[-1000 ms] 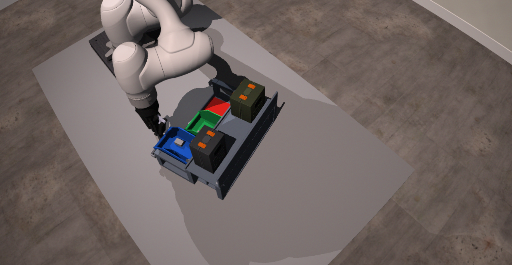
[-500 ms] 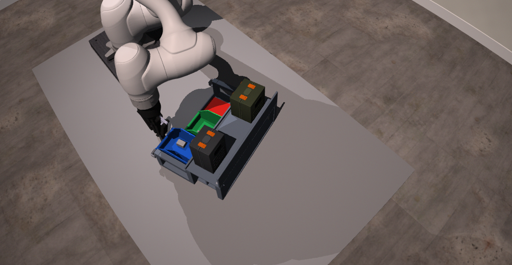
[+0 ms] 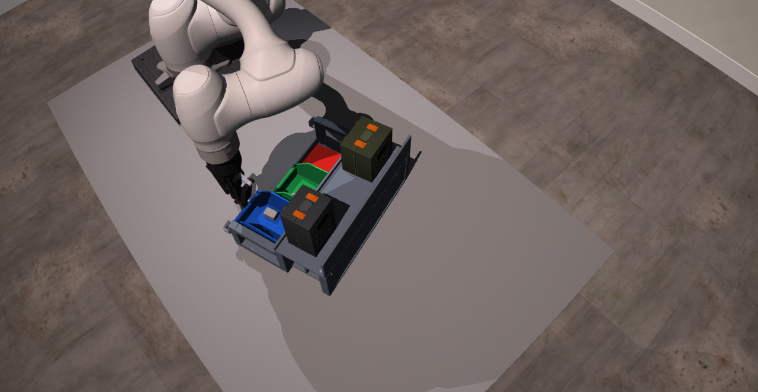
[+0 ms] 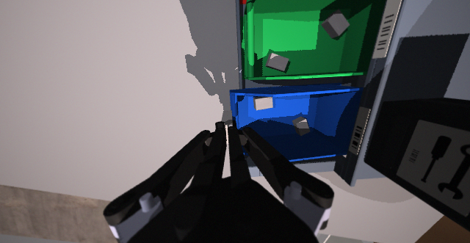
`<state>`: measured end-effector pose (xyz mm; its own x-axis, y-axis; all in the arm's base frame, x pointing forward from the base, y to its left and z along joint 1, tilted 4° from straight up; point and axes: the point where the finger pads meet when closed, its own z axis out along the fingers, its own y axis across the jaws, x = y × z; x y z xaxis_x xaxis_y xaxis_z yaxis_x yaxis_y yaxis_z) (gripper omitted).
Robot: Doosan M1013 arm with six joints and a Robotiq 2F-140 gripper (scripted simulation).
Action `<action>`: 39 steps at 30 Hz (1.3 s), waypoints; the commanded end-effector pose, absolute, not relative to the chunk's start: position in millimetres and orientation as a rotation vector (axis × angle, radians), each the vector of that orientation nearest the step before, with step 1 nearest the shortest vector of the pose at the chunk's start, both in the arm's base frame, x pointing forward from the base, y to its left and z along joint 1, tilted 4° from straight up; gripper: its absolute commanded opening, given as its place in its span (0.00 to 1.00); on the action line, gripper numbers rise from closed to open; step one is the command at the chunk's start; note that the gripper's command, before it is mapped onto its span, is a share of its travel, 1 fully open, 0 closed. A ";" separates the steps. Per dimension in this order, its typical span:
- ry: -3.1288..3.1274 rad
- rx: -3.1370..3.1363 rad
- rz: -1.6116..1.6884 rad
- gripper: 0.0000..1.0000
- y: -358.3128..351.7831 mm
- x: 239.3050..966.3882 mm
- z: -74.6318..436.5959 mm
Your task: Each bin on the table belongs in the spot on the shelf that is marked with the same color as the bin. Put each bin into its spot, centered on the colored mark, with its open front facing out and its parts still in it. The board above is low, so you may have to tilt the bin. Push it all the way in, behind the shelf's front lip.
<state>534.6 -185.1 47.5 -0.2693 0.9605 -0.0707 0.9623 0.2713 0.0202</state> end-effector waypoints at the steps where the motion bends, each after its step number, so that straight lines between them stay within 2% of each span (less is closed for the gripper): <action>1: 2.449 1.855 -0.041 0.10 -184.6 536.1 47.6; 39: 2.449 1.855 -0.041 0.10 -179.0 556.2 48.1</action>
<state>555.7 -179.2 47.9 -0.2693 0.9605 -0.0707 0.9623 0.2713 0.0202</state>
